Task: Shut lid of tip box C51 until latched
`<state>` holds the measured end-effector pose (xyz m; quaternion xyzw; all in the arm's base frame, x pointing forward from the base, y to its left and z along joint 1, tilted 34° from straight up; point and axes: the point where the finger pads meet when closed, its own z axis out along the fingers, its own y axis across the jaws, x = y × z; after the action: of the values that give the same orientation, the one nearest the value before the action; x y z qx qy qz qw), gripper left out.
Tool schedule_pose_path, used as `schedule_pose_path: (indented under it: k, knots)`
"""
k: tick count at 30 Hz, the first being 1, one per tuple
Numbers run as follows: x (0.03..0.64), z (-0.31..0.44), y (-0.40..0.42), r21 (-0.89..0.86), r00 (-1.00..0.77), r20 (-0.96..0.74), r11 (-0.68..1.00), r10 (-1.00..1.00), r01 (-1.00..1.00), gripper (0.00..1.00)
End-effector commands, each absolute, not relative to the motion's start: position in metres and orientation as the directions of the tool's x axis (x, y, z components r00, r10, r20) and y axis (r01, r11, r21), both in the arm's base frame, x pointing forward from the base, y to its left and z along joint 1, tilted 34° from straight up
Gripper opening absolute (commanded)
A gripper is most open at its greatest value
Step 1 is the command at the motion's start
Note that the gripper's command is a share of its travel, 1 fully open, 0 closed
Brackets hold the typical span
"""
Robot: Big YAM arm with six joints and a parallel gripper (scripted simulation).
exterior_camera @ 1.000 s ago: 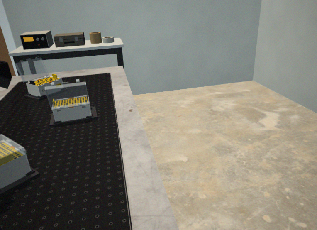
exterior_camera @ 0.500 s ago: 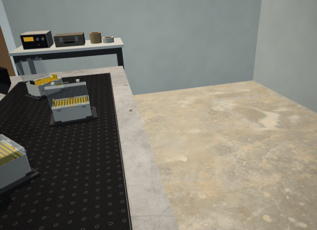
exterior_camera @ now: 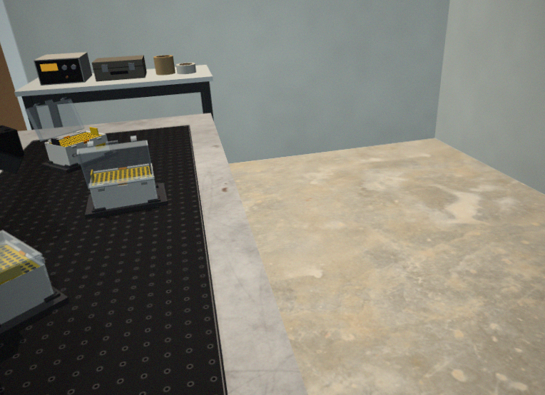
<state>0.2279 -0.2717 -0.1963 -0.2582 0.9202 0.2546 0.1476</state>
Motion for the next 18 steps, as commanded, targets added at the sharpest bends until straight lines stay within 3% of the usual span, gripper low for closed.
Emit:
schedule_pose_path:
  k: [1,18]
  knots:
    - [0.244,-0.187,-0.294,0.337,-0.812,-0.405,0.757,-0.42,-0.559,0.0]
    - [0.24,-0.199,-0.279,0.366,-0.816,-0.404,0.744,-0.414,-0.559,0.0]
